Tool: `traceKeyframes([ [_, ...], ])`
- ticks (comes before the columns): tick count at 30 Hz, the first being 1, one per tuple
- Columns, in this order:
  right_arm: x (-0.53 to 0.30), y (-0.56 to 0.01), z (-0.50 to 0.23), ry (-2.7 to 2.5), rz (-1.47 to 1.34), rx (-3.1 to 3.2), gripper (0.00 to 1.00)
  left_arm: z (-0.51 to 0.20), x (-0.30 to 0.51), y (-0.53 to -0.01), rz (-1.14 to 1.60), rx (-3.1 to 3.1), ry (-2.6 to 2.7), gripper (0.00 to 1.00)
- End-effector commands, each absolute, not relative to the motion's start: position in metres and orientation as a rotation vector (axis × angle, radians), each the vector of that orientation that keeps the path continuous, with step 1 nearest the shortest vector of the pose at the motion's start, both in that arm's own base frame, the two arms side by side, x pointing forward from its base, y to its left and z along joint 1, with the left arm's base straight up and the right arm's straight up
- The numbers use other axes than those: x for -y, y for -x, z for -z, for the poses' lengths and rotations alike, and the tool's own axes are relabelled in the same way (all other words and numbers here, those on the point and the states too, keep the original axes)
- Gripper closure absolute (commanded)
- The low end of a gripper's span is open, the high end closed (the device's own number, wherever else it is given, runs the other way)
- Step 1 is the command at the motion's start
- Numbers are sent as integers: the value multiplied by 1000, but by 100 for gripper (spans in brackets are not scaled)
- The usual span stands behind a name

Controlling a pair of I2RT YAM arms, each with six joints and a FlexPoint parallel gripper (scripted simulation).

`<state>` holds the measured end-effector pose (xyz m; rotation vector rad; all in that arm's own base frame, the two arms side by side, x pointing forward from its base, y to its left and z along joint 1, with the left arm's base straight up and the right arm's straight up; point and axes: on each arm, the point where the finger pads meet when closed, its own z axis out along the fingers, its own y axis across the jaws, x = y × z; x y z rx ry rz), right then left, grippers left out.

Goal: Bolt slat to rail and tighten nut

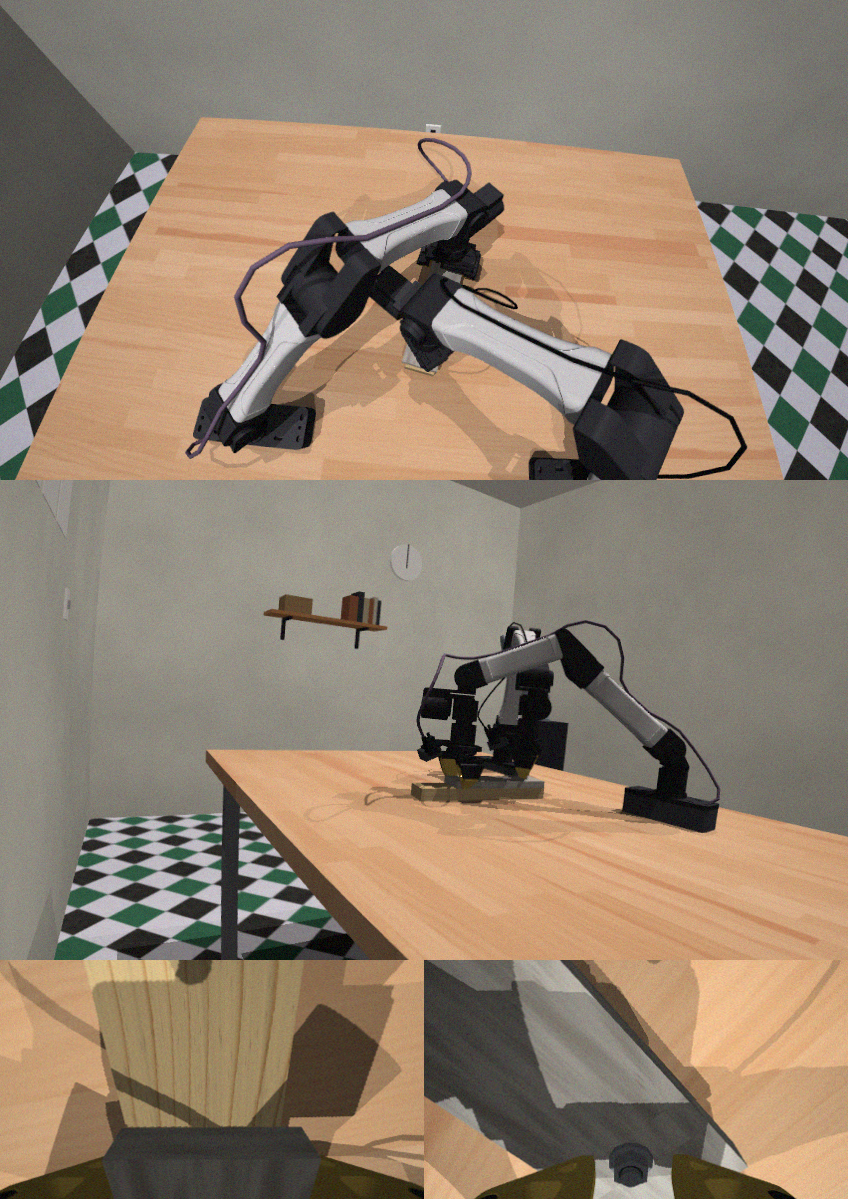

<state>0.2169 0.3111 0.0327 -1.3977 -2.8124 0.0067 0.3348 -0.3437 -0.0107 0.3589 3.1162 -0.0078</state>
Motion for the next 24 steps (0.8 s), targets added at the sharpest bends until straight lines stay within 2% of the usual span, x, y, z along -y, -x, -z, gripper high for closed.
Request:
traceKeyframes([
  [1, -314, -219, -37, 1401, 20, 2816, 64, 4, 345, -338, 25, -3099, -364, 33],
  [5, -314, -219, -38, 1315, 20, 2858, 64, 4, 345, -338, 25, -3099, -364, 33],
  [11, -314, -219, -43, 602, 23, 3091, 64, 4, 345, -338, 25, -3099, -364, 33],
  [19, -315, -220, -47, -113, 29, 3152, 64, 4, 345, -338, 25, -3099, -364, 33],
  [21, -315, -220, -47, -113, 29, 3152, 64, 4, 345, -338, 25, -3099, -364, 33],
  [24, -315, -220, -48, -511, 28, 3115, 64, 4, 345, -338, 25, -3099, -364, 33],
])
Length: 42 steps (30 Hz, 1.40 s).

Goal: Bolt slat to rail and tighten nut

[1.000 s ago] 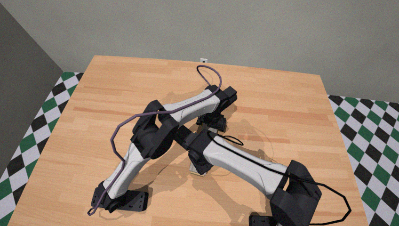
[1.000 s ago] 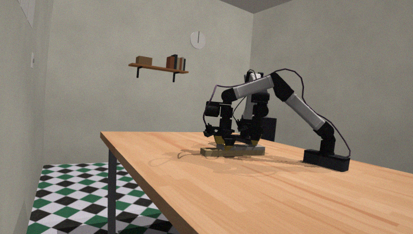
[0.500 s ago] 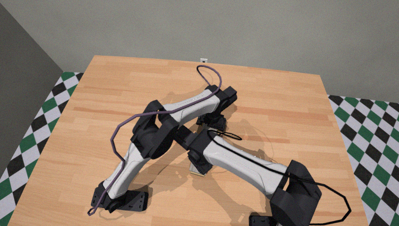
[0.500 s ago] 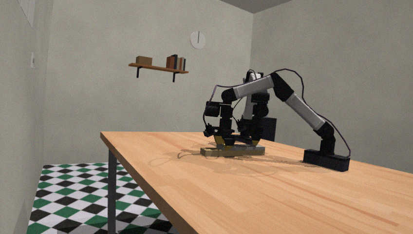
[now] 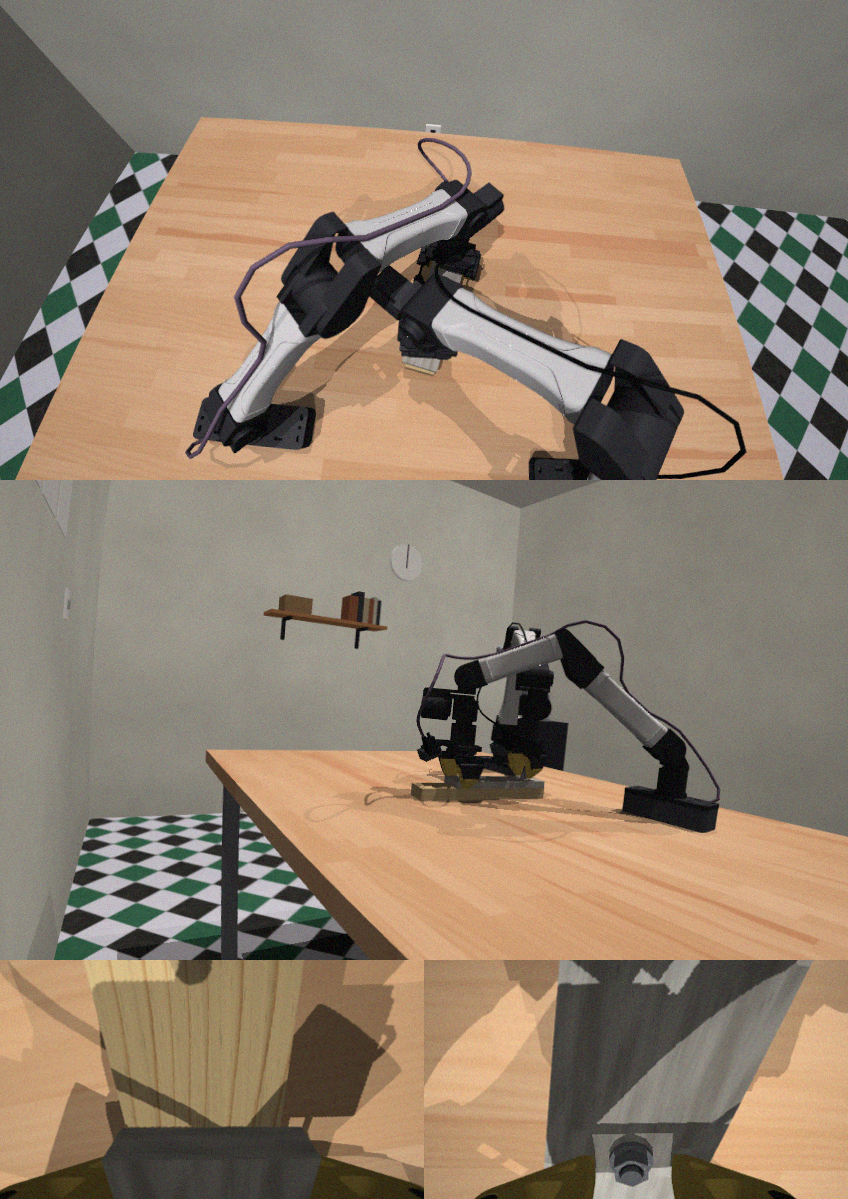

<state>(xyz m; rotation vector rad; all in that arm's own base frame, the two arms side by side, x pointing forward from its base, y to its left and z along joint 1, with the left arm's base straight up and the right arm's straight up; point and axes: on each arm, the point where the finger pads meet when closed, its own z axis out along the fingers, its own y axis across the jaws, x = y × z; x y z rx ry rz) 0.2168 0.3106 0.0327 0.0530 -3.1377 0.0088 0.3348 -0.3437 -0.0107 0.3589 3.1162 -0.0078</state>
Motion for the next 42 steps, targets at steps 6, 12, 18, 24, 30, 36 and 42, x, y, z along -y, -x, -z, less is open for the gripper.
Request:
traceKeyframes([
  [6, -315, -220, -50, -1034, 26, 2987, 64, 4, 345, -338, 25, -3099, -364, 33],
  [12, -316, -220, -52, -1525, 23, 2772, 64, 4, 345, -338, 25, -3099, -364, 33],
  [18, -316, -219, -53, -1931, 18, 2508, 64, 4, 345, -338, 25, -3099, -364, 33],
  [24, -316, -219, -54, -2328, 12, 2148, 64, 4, 345, -338, 25, -3099, -364, 33],
  [30, -315, -219, -54, -2606, 7, 1800, 64, 4, 345, -338, 25, -3099, -364, 33],
  [36, -315, -219, -54, -2828, 7, 1443, 64, 4, 345, -338, 25, -3099, -364, 33],
  [42, -315, -219, -54, -2828, 7, 1443, 64, 4, 345, -338, 25, -3099, -364, 33],
])
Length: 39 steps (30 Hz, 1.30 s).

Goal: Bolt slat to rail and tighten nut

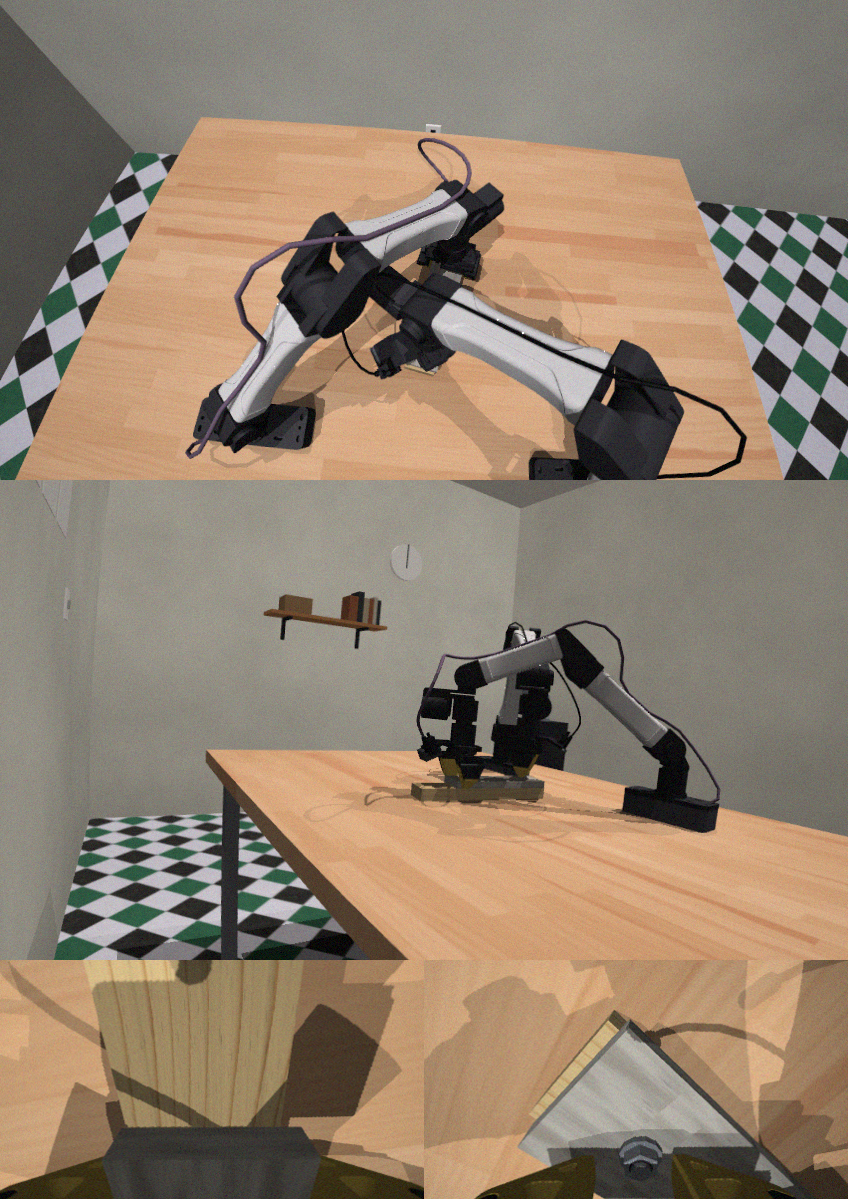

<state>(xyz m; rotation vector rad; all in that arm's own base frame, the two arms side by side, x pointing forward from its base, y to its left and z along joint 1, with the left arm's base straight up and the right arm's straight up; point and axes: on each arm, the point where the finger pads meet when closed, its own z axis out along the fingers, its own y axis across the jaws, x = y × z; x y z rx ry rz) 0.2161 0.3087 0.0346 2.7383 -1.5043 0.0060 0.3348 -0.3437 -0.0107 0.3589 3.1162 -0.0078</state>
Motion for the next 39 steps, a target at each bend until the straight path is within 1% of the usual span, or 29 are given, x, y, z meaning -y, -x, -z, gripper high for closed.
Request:
traceKeyframes([
  [1, -315, -219, -54, -2828, 7, 1443, 64, 4, 345, -338, 25, -3099, -364, 33],
  [25, -318, -221, -54, -2838, 4, 1452, 64, 4, 345, -338, 25, -3099, -364, 33],
  [27, -313, -218, -42, -2805, 12, 1435, 64, 4, 345, -338, 25, -3099, -364, 33],
  [39, -313, -218, -39, -2806, 12, 1435, 64, 4, 345, -338, 25, -3099, -364, 33],
])
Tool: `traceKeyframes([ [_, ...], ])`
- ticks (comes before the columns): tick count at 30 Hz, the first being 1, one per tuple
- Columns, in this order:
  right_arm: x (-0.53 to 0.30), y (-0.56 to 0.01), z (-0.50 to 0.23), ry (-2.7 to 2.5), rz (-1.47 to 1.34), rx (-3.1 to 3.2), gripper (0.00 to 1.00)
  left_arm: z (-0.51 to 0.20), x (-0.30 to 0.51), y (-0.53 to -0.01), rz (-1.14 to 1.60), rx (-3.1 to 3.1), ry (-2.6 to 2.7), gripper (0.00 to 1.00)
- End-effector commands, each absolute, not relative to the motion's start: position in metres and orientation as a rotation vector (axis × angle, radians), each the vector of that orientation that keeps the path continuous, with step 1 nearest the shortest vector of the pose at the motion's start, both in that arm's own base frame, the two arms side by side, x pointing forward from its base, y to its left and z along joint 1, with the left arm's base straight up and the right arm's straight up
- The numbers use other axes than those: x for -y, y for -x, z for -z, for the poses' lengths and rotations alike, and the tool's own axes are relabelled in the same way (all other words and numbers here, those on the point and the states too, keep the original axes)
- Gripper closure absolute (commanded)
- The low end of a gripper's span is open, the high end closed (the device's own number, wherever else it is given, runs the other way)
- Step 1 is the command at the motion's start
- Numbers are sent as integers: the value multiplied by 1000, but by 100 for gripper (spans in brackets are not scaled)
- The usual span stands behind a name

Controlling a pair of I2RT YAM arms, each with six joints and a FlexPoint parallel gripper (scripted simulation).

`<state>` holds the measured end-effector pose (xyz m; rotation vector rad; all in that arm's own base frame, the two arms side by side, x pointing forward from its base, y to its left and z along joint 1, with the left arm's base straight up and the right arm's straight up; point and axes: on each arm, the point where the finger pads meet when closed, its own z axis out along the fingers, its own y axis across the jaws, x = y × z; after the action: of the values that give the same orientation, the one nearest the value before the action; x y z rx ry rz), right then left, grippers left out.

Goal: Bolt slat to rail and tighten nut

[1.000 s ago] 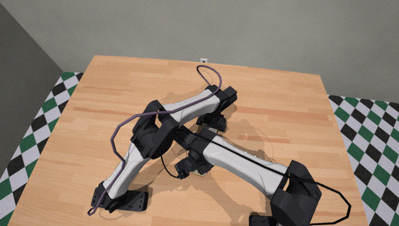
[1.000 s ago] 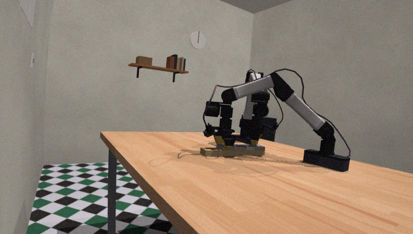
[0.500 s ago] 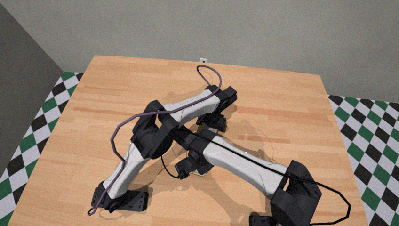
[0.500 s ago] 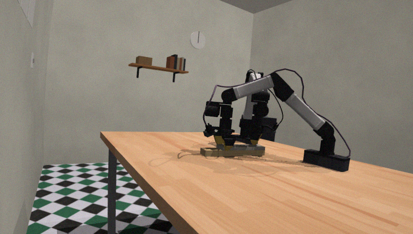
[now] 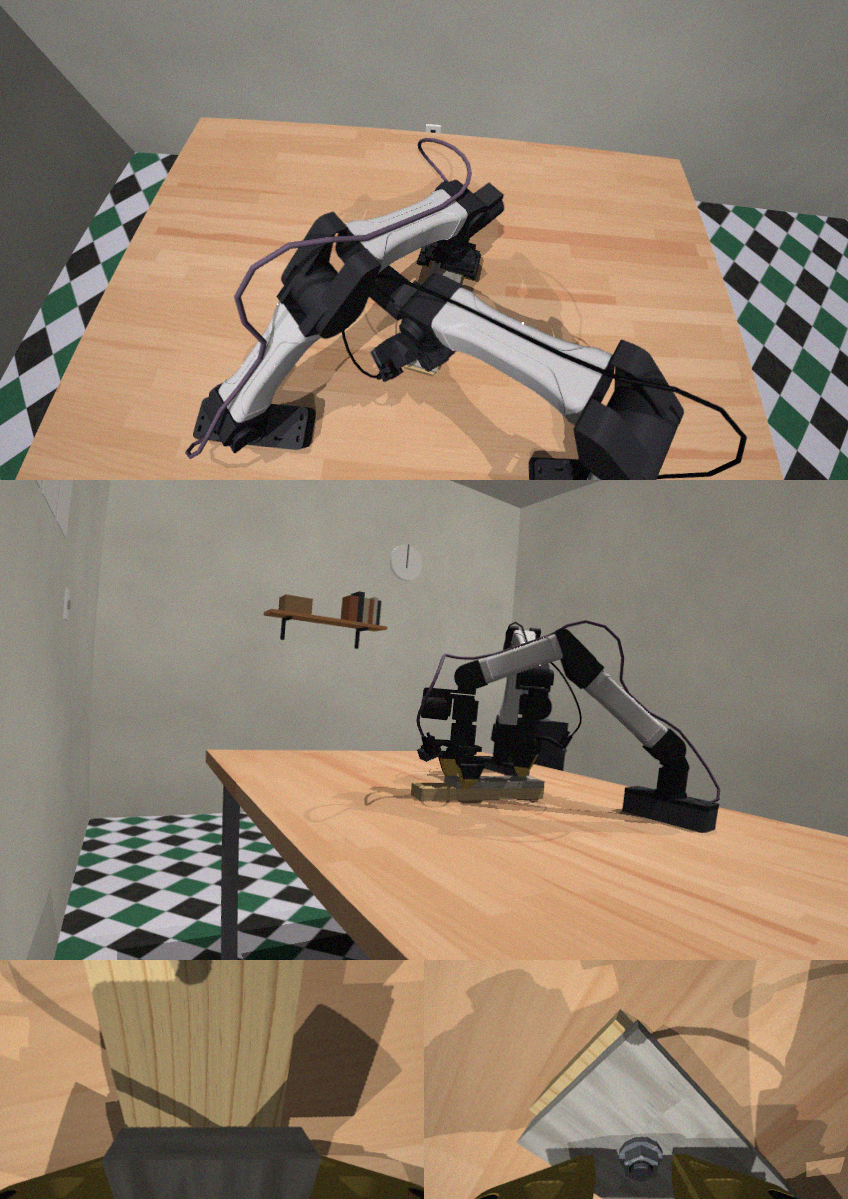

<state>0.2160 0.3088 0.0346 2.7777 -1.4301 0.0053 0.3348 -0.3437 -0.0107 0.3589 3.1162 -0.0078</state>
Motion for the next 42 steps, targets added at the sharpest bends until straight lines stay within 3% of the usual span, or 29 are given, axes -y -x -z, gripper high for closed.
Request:
traceKeyframes([
  [1, -313, -218, -39, -2806, 12, 1435, 64, 4, 345, -338, 25, -3099, -364, 33],
  [35, -314, -218, -31, -2806, 12, 1436, 64, 4, 345, -338, 25, -3099, -364, 33],
  [42, -312, -218, -37, -2801, -7, 1440, 73, 4, 345, -338, 25, -3099, -364, 33],
])
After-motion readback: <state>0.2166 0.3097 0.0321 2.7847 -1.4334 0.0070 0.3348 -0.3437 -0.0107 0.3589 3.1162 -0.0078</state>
